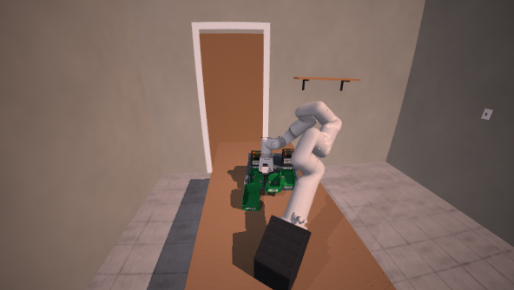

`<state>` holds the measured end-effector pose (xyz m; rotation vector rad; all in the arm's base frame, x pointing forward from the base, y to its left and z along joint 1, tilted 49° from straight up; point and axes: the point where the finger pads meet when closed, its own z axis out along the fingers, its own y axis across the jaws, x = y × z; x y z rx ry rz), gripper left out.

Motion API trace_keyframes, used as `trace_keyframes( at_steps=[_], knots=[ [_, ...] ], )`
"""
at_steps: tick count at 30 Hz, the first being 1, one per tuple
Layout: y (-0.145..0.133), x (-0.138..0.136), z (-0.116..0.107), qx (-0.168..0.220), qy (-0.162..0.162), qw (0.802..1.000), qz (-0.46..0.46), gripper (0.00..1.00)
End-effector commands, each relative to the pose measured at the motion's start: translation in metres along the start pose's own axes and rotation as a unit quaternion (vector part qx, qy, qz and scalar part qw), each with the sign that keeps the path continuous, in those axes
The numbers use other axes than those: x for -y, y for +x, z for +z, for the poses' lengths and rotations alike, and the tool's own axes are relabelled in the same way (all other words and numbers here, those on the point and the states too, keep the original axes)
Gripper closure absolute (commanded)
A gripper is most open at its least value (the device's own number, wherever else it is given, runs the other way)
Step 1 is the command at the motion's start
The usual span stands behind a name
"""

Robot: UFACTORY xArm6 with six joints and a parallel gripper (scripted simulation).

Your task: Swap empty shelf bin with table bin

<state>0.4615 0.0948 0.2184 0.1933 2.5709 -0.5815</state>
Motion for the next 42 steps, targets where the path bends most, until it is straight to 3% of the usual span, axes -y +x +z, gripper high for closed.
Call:
trace_keyframes(
  at_steps=[1,42],
  knots=[
    [-0.003,0.000,-0.001,0.005,-0.001,1.000,0.000,1.00],
    [-0.016,0.000,-0.002,0.023,-0.001,1.000,0.000,1.00]
  ],
)
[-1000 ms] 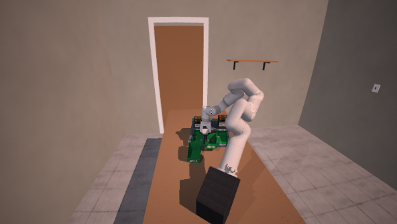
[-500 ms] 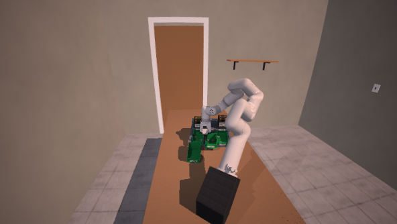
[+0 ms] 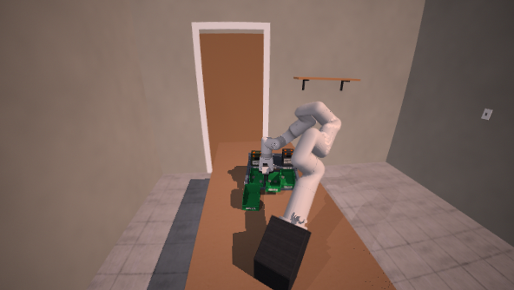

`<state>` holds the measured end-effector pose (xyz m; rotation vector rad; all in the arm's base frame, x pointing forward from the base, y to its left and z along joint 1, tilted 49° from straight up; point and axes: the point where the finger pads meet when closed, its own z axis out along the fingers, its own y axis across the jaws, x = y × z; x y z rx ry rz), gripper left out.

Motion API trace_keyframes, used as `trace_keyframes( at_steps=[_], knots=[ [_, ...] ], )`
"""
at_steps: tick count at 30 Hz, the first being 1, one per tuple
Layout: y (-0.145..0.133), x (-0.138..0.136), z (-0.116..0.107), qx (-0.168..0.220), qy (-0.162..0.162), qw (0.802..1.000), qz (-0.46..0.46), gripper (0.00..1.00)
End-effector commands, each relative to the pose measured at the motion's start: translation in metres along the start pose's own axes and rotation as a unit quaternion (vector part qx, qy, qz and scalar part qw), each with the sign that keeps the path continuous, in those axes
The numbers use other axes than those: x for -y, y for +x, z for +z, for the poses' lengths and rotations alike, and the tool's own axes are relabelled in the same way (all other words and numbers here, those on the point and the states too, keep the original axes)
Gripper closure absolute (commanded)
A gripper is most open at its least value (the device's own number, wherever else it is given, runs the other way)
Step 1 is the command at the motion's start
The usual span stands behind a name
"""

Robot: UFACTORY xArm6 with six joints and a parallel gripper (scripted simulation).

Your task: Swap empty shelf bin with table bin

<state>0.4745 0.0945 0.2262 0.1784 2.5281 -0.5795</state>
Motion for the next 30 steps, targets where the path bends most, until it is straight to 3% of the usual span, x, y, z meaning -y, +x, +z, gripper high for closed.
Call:
trace_keyframes(
  at_steps=[1,30],
  knots=[
    [-0.0011,-0.0004,-0.0012,0.001,-0.001,1.000,0.000,1.00],
    [-0.0056,-0.0004,-0.0015,0.005,-0.001,1.000,0.000,1.00]
  ],
)
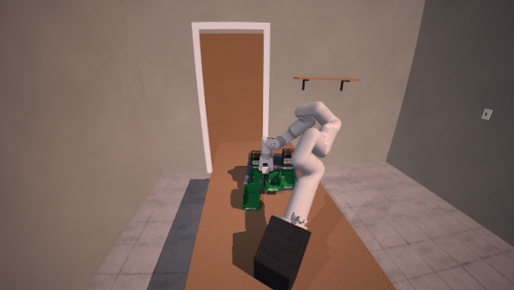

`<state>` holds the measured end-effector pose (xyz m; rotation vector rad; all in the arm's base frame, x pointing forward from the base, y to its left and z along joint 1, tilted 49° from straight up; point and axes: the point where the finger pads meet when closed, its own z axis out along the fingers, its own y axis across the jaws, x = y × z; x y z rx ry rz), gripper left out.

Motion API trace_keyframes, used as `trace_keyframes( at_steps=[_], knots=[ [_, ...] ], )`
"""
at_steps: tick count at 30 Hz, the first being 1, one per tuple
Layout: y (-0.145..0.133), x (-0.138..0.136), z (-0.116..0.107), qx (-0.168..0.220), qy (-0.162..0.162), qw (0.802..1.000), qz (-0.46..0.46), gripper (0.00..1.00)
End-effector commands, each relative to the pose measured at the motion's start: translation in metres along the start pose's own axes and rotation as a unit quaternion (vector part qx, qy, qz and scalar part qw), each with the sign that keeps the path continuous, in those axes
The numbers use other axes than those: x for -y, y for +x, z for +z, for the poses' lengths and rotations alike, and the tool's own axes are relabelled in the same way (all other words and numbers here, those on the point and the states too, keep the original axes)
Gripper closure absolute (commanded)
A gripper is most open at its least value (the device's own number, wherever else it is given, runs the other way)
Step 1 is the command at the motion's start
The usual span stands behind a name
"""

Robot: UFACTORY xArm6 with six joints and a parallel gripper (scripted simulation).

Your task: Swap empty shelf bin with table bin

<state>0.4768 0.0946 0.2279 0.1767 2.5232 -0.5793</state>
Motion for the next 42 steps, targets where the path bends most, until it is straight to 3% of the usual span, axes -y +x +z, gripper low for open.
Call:
trace_keyframes(
  at_steps=[1,42],
  knots=[
    [-0.003,0.000,-0.001,0.003,-0.001,1.000,0.000,1.00],
    [-0.017,0.000,-0.002,0.015,-0.001,1.000,0.000,1.00]
  ],
)
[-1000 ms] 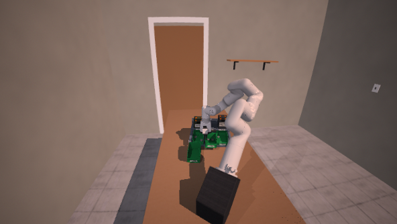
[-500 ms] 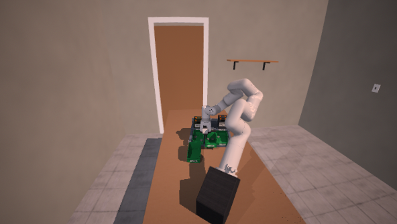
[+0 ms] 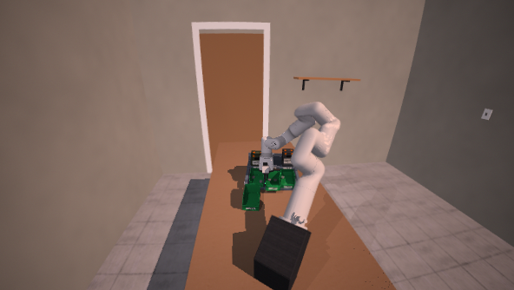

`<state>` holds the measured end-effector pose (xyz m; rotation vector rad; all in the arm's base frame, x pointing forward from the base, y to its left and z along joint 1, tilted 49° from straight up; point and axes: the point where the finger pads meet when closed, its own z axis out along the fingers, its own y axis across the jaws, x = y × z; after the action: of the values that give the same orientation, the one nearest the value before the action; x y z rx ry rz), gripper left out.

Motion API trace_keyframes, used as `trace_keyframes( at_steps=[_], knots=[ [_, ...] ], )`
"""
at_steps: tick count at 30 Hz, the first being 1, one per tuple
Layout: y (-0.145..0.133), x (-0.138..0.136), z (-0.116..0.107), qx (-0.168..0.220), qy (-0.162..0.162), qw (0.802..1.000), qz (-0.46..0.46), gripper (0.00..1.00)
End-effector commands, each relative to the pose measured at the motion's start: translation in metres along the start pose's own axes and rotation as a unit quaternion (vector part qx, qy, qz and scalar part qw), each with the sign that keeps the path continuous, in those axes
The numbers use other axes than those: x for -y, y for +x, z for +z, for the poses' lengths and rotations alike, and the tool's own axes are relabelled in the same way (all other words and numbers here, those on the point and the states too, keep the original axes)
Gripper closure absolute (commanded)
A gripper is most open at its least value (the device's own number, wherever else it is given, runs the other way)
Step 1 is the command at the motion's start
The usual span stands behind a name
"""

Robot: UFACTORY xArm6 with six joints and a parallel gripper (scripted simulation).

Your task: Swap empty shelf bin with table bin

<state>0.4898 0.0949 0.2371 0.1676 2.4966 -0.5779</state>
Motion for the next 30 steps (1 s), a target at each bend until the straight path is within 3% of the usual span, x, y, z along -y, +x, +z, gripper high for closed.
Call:
trace_keyframes(
  at_steps=[1,30],
  knots=[
    [-0.0012,-0.0004,-0.0012,0.001,-0.001,1.000,0.000,1.00],
    [-0.0005,-0.0004,0.0011,0.017,-0.001,1.000,0.000,1.00]
  ],
)
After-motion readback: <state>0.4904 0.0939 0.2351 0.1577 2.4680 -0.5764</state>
